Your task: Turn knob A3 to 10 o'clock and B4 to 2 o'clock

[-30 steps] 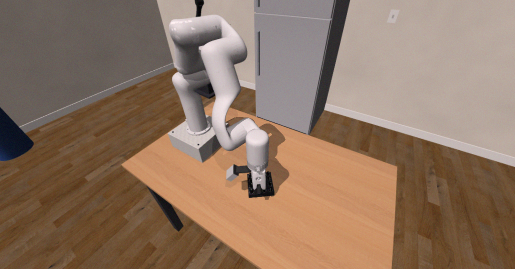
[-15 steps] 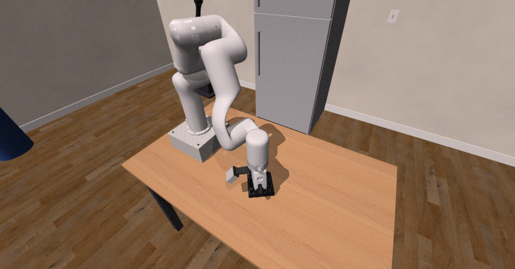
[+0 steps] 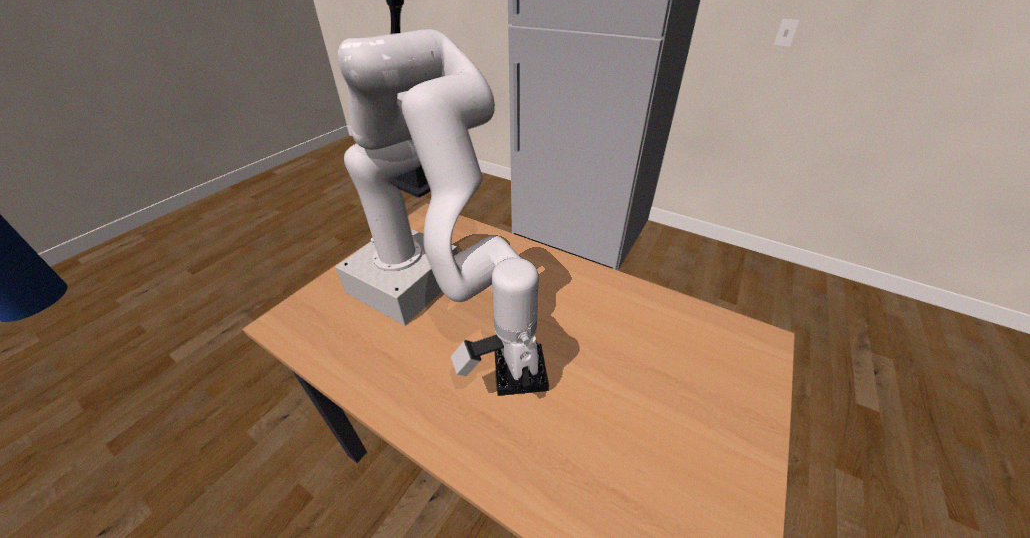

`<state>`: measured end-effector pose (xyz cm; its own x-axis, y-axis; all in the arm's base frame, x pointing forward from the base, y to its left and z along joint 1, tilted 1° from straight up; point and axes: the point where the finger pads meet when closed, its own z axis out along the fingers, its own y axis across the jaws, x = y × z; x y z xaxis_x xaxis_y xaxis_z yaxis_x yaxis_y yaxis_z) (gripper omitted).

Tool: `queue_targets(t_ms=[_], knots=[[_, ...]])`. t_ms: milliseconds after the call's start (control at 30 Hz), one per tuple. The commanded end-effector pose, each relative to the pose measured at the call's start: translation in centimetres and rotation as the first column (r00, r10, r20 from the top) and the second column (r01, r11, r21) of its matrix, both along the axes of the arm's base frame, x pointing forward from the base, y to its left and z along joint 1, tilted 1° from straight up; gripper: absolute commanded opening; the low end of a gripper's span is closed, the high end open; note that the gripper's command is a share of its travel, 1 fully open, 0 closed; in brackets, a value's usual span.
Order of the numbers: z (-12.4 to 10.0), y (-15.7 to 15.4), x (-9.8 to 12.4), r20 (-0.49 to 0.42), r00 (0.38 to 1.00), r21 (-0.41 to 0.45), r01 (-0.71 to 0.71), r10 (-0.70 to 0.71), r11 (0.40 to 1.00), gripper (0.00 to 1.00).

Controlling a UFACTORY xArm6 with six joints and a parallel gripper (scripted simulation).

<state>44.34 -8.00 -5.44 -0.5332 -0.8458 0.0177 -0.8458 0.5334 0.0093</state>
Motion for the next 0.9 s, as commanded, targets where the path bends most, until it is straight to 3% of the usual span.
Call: queue_targets(t_ms=[0,367,867], knots=[[0.13,-0.03,0.16,0.004,0.996,0.005,-0.091,0.091,0.996,0.08],[0.13,-0.03,0.16,0.003,0.952,0.008,-0.307,0.307,0.952,0.08],[0.13,-0.03,0.17,0.004,0.79,0.013,-0.614,0.614,0.79,0.08]])
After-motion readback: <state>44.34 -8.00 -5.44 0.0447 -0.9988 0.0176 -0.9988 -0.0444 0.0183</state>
